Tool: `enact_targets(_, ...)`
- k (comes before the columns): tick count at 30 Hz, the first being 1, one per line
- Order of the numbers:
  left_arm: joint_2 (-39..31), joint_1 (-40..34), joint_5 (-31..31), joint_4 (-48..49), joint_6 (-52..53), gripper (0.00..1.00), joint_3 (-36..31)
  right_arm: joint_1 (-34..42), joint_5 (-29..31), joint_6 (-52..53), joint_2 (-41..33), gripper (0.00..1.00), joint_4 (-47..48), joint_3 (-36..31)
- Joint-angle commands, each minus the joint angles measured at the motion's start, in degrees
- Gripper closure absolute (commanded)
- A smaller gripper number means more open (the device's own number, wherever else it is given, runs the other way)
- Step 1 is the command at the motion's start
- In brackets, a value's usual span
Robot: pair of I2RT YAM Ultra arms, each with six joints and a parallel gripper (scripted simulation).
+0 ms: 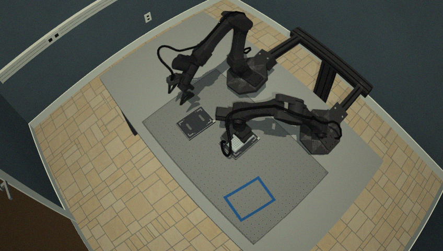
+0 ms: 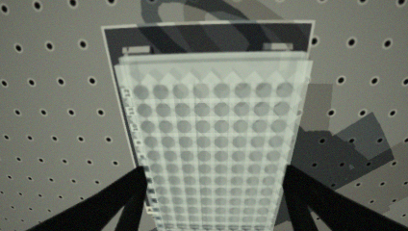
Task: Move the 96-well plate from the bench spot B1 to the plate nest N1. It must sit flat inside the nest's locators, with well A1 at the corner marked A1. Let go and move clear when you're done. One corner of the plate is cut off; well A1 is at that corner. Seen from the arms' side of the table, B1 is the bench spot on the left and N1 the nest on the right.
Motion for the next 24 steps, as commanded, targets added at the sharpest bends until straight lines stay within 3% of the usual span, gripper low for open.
enact_targets(1,1.2,-0.1,0.2,1.2,0.5,0.24,-1.1,-0.2,-0.3,-0.2,-1.0,0.0,-0.3,1.2)
enact_targets(24,4.8,1.6,-0.6,3.8,2.2,0.24,-1.6,-0.2,-0.3,-0.2,-1.0,0.0,-0.3,1.2)
